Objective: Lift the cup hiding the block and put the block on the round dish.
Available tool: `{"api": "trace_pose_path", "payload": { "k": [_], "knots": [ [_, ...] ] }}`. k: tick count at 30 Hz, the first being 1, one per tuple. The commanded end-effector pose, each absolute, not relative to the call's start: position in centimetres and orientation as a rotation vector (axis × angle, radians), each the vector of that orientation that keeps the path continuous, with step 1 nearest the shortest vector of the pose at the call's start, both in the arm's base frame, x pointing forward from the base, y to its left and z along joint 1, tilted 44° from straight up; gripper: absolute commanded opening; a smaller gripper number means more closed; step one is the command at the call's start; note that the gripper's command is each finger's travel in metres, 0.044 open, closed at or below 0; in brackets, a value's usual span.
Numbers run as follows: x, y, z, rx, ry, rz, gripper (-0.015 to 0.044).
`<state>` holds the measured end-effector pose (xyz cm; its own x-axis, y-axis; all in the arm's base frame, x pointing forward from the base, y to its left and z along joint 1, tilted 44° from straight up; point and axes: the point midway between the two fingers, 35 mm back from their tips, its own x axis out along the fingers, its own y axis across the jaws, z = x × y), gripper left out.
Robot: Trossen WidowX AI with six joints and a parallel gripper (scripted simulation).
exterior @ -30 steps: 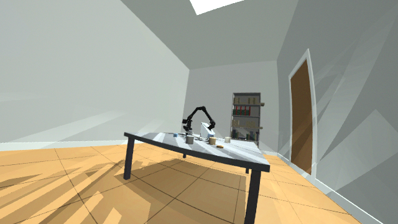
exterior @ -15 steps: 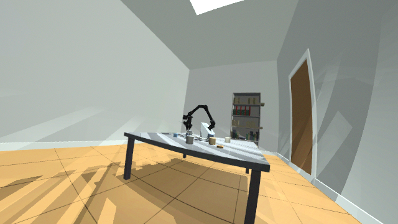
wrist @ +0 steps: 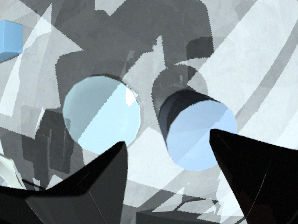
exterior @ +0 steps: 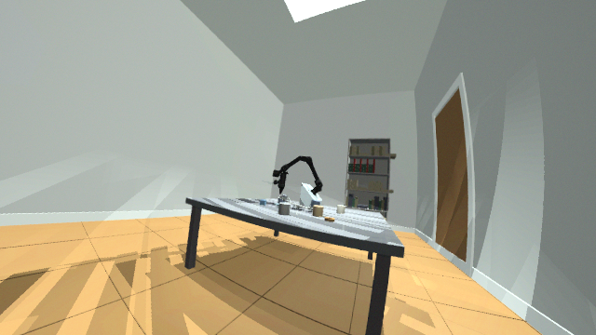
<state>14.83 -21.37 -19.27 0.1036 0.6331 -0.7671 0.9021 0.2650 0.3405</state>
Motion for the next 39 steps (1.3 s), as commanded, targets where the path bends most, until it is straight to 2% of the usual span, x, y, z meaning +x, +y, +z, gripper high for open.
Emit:
{"api": "trace_pose_path", "payload": {
  "k": [1, 39],
  "knots": [
    [15.9, -21.5, -18.7, 1.361, 1.601, -0.265, 0.0260],
    [26.2, -19.1, -11.5, 0.347, 1.280, 0.695, 0.0260]
  ]
}}
